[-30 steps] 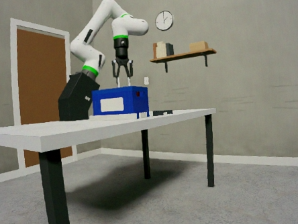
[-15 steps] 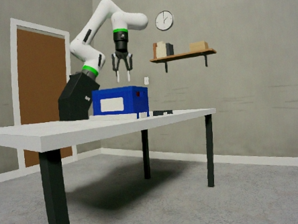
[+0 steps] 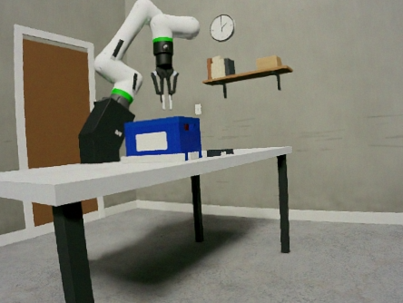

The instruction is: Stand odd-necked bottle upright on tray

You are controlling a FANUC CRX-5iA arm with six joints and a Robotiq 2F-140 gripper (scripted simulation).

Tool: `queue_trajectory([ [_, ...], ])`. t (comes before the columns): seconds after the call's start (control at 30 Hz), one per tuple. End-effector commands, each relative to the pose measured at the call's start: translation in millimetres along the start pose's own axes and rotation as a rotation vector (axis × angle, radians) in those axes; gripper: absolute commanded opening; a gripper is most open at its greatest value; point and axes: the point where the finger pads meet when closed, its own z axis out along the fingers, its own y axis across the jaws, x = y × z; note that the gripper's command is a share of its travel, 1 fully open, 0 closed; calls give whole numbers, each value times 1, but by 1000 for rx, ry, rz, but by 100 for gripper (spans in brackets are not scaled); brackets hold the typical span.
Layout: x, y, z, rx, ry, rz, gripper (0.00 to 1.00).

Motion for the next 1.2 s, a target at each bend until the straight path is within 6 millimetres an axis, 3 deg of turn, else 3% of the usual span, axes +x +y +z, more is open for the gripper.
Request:
queue_trajectory([
  [0.0, -1, 0, -1, 0, -1, 0, 10],
  [1.0, -2, 0, -1, 0, -1, 0, 10],
  [1.03, -9, 1, -1, 0, -1, 0, 10],
  [1.1, -46, 2, -3, 0, -2, 0, 10],
  [1.17, -60, 2, -3, 0, -2, 0, 10],
])
